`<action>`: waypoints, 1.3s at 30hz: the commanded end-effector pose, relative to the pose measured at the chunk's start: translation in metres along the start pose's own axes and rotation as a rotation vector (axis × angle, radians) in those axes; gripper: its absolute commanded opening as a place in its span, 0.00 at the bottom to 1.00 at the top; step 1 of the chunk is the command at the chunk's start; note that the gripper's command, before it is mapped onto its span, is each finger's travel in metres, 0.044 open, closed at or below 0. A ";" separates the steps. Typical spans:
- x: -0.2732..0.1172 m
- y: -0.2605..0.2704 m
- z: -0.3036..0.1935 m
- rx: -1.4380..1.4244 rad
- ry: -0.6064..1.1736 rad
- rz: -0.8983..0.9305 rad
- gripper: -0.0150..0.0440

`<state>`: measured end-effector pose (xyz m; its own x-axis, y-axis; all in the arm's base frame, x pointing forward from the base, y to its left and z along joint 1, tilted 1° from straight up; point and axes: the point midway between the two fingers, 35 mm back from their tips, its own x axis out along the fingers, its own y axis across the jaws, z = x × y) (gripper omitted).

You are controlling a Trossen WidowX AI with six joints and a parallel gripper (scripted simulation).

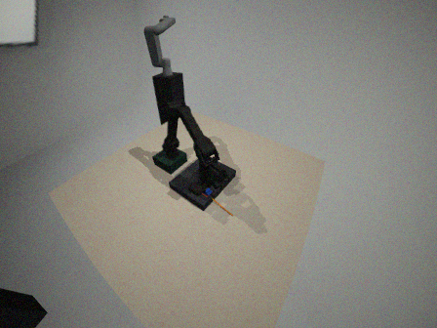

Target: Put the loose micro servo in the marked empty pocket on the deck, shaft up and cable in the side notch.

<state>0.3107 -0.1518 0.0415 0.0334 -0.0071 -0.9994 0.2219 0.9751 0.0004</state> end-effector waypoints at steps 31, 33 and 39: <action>-0.067 -0.003 -0.058 0.002 0.005 -0.001 0.93; -0.079 -0.002 -0.081 0.002 0.008 0.000 1.00; -0.092 0.000 -0.109 0.003 0.012 0.001 1.00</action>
<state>0.2089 -0.1299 0.1330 0.0426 -0.0170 -0.9989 0.2293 0.9733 -0.0068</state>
